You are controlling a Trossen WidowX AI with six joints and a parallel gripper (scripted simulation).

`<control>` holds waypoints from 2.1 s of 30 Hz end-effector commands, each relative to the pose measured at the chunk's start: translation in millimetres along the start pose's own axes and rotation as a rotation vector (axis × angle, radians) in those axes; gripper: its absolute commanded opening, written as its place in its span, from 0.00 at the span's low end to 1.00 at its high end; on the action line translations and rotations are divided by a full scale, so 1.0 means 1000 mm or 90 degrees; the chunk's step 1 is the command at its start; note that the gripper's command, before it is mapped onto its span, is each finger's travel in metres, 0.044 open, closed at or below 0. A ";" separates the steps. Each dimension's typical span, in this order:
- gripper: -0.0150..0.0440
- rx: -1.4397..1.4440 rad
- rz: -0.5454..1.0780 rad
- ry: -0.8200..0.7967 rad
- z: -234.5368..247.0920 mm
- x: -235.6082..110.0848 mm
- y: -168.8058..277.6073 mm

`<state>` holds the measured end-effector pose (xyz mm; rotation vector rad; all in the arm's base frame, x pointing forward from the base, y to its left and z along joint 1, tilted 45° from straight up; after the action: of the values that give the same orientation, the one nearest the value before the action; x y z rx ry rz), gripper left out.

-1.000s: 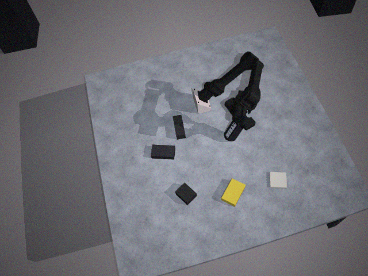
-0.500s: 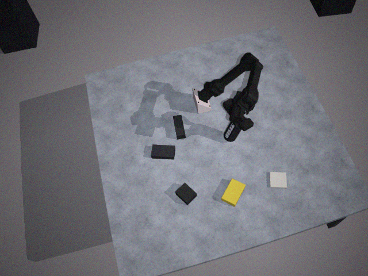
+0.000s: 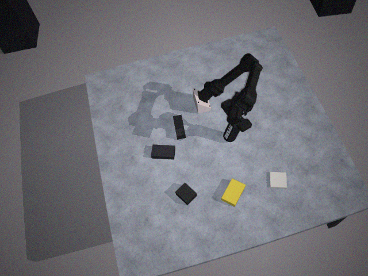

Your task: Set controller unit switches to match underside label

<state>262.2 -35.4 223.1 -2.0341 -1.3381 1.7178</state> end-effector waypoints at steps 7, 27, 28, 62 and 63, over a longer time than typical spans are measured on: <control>0.83 -0.002 -0.001 -0.011 0.000 0.003 0.010; 0.83 -0.002 0.000 -0.011 0.001 -0.001 0.024; 0.83 -0.002 0.000 -0.011 0.001 -0.002 0.025; 0.83 -0.002 0.000 -0.011 0.005 0.000 0.052; 0.83 -0.002 0.000 -0.011 0.005 0.000 0.053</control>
<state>282.8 -67.1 193.5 -2.0345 -1.3389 1.7269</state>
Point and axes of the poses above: the point midway between the two fingers, 35 mm back from their tips, its own x axis out along the fingers, its own z axis across the jaws, y = z × x, the point moved 10 cm from there along -x, back along the fingers, and after that the axes turned 8 degrees about -x, right-handed, at the moved point
